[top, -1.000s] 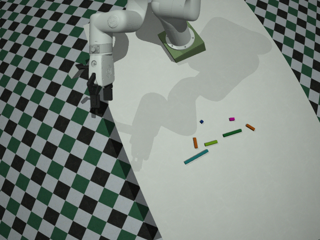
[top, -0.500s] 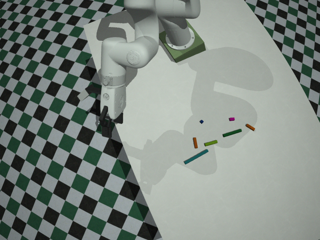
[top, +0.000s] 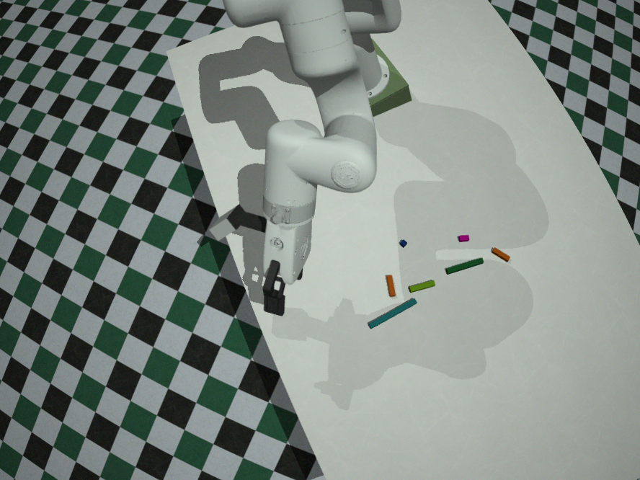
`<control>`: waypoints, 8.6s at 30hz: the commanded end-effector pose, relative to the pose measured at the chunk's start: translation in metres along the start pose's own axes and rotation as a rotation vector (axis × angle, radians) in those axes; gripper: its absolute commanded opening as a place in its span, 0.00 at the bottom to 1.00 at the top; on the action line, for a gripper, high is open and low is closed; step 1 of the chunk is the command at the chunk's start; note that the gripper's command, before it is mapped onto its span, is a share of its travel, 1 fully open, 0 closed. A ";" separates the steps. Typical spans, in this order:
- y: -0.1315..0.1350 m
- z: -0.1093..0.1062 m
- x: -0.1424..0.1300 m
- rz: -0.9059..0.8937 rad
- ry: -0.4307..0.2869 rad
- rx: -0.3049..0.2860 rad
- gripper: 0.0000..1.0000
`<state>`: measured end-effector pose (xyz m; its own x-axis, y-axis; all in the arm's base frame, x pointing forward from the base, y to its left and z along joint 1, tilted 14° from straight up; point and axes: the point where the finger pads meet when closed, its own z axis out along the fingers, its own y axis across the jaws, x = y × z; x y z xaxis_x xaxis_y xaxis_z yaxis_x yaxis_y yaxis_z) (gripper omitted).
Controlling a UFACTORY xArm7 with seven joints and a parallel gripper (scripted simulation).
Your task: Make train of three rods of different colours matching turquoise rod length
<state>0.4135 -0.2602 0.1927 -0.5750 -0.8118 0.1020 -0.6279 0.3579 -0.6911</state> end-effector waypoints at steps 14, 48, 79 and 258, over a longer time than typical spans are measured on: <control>0.041 0.026 -0.087 0.027 0.023 -0.132 1.00; 0.081 0.030 -0.140 0.046 0.031 -0.224 1.00; 0.159 0.014 -0.217 0.077 0.058 -0.404 1.00; 0.184 0.008 -0.237 -1.254 -0.322 -0.570 1.00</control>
<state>0.4351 -0.0004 0.0326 0.4996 -0.8347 0.2318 -0.8654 -0.4928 0.0909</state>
